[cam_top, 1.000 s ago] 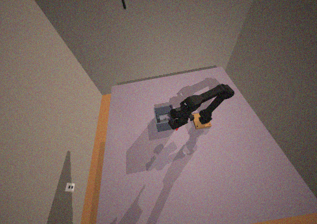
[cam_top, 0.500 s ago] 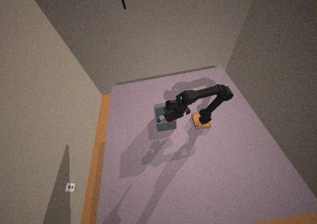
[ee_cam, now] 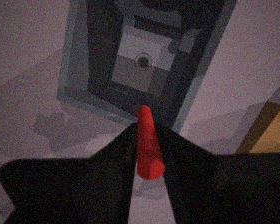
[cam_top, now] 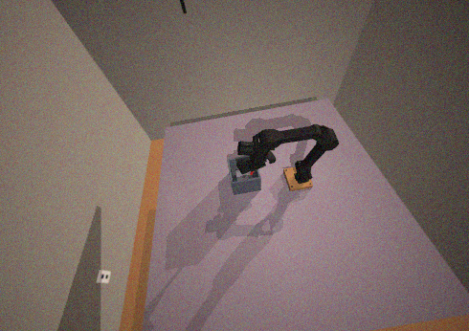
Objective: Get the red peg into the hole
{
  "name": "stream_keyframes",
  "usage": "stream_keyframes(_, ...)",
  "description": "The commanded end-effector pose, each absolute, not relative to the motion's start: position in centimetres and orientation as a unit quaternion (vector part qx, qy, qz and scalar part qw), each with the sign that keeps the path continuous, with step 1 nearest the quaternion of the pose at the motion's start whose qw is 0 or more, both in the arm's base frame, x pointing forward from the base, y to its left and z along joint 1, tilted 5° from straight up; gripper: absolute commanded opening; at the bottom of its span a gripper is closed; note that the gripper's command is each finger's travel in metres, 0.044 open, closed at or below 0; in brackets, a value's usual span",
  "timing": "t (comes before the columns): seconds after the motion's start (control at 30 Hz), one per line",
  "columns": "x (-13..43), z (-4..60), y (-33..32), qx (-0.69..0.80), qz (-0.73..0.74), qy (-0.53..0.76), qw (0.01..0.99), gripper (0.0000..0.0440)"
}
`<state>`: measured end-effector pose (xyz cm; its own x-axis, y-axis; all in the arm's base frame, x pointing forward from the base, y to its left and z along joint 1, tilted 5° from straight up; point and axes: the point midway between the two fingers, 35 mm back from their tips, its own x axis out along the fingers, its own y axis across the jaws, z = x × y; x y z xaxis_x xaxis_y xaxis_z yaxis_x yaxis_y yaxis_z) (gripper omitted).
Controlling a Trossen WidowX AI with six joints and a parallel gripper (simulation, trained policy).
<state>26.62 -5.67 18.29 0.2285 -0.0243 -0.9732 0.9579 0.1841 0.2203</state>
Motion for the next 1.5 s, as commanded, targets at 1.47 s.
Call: stream_keyframes(1.47,30.2,6.8,-10.8,0.467,-0.389,0.536,0.586,0.0030)
